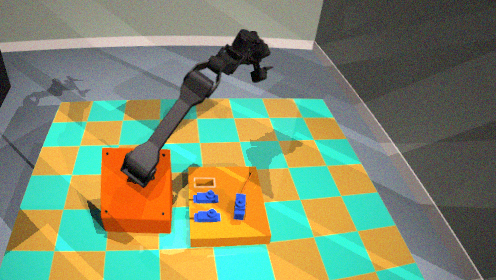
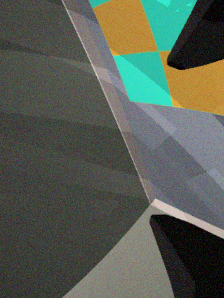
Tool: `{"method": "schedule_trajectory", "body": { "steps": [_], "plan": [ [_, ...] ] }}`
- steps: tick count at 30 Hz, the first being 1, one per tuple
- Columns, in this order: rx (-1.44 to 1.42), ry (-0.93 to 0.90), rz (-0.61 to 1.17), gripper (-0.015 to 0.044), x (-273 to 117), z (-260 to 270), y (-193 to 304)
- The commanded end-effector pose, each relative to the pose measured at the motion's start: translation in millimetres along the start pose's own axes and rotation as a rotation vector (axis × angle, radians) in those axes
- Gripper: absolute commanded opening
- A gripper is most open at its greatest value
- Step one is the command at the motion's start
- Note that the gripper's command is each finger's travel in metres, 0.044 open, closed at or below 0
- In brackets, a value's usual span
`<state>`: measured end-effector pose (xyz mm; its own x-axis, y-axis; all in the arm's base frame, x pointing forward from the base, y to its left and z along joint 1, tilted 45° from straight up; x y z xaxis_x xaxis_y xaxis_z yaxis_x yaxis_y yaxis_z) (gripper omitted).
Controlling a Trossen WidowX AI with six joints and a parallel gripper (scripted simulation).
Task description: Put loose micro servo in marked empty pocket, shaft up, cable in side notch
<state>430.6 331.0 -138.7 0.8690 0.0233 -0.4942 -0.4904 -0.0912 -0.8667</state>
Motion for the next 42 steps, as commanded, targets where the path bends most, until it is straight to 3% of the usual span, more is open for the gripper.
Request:
{"method": "schedule_trajectory", "body": {
  "steps": [1, 22, 42],
  "plan": [
    [0.004, 0.003, 0.003, 0.0426, 0.2, -1.1, -0.8],
    [0.408, 0.394, 0.239, 0.044, -16.8, -135.2, -70.0],
    [0.854, 0.917, 0.331, 0.044, -109.7, -278.4, -105.8]
  ]
}}
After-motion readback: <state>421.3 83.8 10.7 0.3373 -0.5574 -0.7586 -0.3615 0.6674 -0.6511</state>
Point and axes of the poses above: the point midway between the two fingers, 35 mm back from their tips, its own x axis out along the fingers, its own z axis across the jaws, y = z × x, the point moved 9 cm from there along -x, back along the fingers, and after that the axes turned 10 degrees about -x, right-handed, at the moved point
